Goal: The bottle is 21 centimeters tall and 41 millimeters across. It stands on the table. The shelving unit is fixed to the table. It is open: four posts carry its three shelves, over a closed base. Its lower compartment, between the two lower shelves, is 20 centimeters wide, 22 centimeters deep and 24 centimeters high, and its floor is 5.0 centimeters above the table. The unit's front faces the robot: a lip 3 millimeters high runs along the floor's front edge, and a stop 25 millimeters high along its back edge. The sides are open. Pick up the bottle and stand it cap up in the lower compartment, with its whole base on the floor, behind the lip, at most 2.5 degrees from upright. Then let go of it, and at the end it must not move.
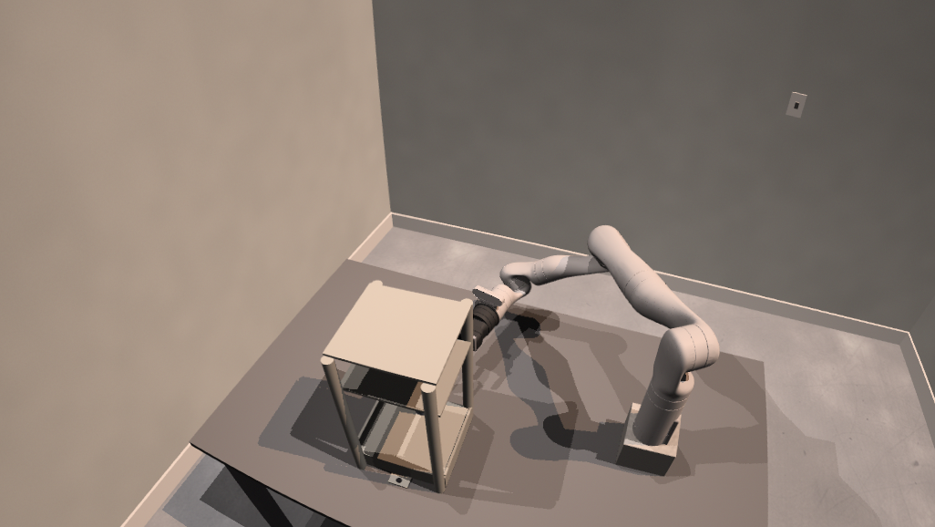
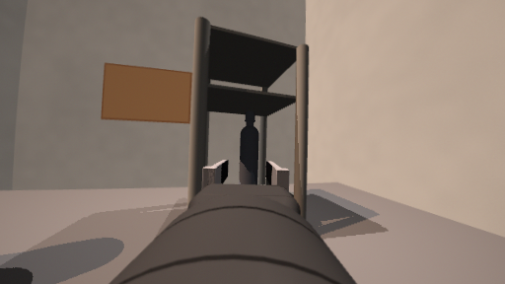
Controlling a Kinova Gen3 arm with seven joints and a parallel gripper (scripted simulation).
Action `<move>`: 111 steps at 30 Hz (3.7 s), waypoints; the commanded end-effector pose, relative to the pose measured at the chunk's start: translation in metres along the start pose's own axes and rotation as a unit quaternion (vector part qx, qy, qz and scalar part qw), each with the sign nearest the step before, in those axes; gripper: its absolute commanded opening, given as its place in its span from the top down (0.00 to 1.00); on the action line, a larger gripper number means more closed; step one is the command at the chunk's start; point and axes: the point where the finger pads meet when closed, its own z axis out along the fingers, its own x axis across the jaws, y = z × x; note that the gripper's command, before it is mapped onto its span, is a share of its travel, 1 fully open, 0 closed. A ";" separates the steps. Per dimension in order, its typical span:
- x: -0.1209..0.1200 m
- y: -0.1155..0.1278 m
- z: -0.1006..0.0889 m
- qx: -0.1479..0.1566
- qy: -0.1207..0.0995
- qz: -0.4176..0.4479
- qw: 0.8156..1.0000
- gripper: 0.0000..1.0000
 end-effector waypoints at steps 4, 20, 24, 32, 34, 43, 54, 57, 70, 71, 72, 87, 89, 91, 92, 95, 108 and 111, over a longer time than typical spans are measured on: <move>0.000 -0.005 0.000 0.000 0.000 -0.001 1.000 0.00; 0.000 -0.037 0.000 0.000 0.000 -0.001 1.000 0.00; 0.000 -0.043 0.000 0.000 0.000 -0.001 1.000 0.00; 0.000 -0.067 0.000 0.000 0.000 -0.001 1.000 0.00; 0.000 -0.073 0.000 0.000 0.000 -0.001 1.000 0.00; 0.000 -0.089 0.000 0.000 0.000 -0.001 1.000 0.00; 0.000 -0.100 0.000 0.000 0.000 -0.001 1.000 0.00; 0.000 -0.100 0.000 0.000 0.000 -0.001 1.000 0.00; 0.000 -0.100 0.000 0.000 0.000 -0.001 1.000 0.00; 0.000 -0.100 0.000 0.000 0.000 -0.001 1.000 0.00; 0.000 -0.100 0.000 0.000 0.000 -0.001 1.000 0.00; 0.000 -0.100 0.000 0.000 0.000 -0.001 1.000 0.00; 0.000 -0.100 0.000 0.000 0.000 -0.001 1.000 0.00; 0.000 -0.100 0.000 0.000 0.000 -0.001 1.000 0.00; 0.000 -0.100 0.000 0.000 0.000 -0.001 1.000 0.00; 0.000 -0.100 0.000 0.000 0.000 -0.001 1.000 0.00; 0.000 -0.100 0.000 0.000 0.000 -0.001 1.000 0.00; 0.000 -0.100 0.000 0.000 0.000 -0.001 1.000 0.00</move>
